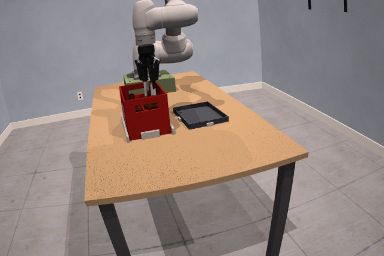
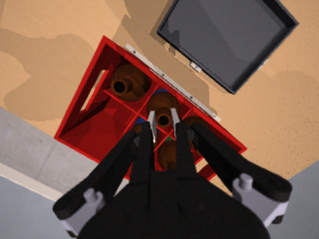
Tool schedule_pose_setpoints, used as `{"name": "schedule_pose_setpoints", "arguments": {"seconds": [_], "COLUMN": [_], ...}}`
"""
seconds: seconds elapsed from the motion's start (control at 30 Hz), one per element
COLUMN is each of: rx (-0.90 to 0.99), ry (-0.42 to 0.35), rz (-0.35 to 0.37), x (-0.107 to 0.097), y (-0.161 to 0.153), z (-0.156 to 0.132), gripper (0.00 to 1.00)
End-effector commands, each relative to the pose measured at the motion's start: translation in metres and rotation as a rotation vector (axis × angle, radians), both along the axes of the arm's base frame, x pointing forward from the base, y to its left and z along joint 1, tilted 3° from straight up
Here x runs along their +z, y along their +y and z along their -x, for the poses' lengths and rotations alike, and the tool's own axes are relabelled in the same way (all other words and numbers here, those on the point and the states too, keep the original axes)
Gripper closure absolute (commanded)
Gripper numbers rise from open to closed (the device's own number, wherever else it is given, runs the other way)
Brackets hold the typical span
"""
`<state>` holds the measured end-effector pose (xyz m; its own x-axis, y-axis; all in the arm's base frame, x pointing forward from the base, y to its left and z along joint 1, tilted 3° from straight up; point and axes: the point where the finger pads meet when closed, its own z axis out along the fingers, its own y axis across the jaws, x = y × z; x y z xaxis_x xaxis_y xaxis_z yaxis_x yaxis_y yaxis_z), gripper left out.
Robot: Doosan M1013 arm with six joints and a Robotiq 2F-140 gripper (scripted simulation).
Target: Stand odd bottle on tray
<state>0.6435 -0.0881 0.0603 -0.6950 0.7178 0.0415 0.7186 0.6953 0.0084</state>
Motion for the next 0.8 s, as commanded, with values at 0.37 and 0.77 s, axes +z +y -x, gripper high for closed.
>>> {"name": "schedule_pose_setpoints", "arguments": {"seconds": [0.37,0.77], "rx": [-0.003,-0.003], "ry": [0.001,0.001], "rz": [-0.004,-0.004], "x": [-0.0031,-0.0031], "y": [0.0041,0.0041], "z": [0.0003,0.0003], "gripper": [1.00,0.62]}}
